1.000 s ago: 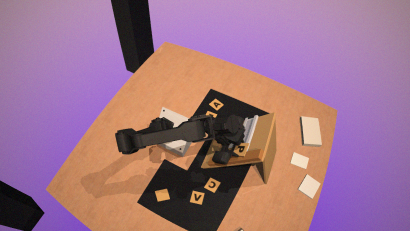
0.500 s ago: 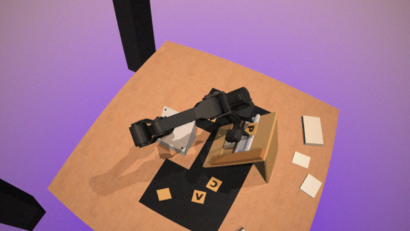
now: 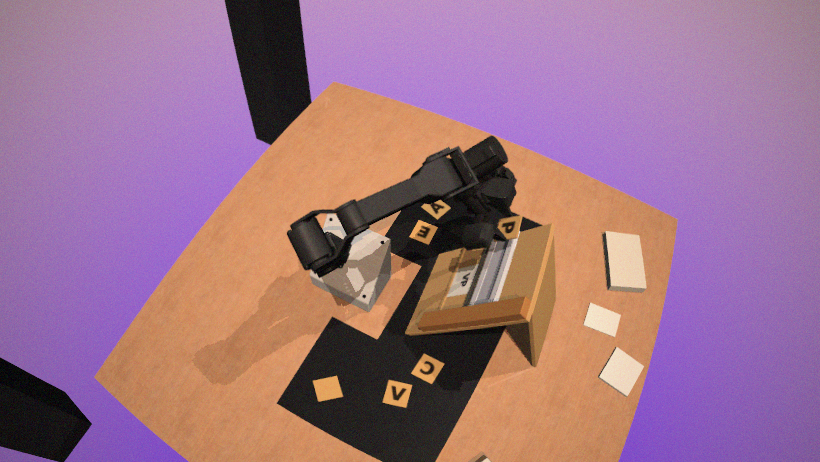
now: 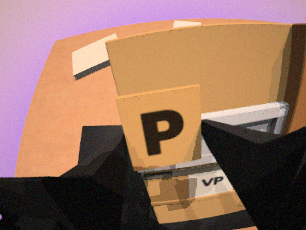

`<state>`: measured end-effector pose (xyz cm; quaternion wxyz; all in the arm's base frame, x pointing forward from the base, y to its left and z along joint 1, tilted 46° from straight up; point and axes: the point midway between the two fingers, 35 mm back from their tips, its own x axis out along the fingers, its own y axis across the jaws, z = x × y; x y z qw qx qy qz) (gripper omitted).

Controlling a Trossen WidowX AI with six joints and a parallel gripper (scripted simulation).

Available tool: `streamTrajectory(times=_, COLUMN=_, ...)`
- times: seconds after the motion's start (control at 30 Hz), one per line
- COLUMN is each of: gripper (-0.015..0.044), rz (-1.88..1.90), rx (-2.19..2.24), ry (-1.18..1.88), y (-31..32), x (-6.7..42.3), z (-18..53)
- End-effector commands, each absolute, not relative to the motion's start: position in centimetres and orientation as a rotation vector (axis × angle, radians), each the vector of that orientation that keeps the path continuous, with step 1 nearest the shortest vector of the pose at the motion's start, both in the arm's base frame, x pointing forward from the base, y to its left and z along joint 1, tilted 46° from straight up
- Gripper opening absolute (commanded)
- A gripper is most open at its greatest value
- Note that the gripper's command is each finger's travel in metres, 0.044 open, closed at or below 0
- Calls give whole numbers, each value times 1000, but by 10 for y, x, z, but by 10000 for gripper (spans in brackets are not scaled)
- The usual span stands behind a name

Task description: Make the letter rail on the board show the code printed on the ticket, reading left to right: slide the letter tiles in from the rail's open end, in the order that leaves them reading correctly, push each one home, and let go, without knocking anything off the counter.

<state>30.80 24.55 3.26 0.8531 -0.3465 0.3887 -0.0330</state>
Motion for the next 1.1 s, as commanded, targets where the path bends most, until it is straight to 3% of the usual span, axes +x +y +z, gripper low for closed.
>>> streamTrajectory(times=0.0, gripper=0, rz=-78, rx=-731, ry=801, y=259, x=303, z=18)
streamTrajectory(times=0.83, gripper=0, rz=-116, rx=-787, ry=695, y=308, x=252, z=-89)
streamTrajectory(times=1.07, gripper=0, rz=-116, rx=-787, ry=693, y=305, x=262, z=-100)
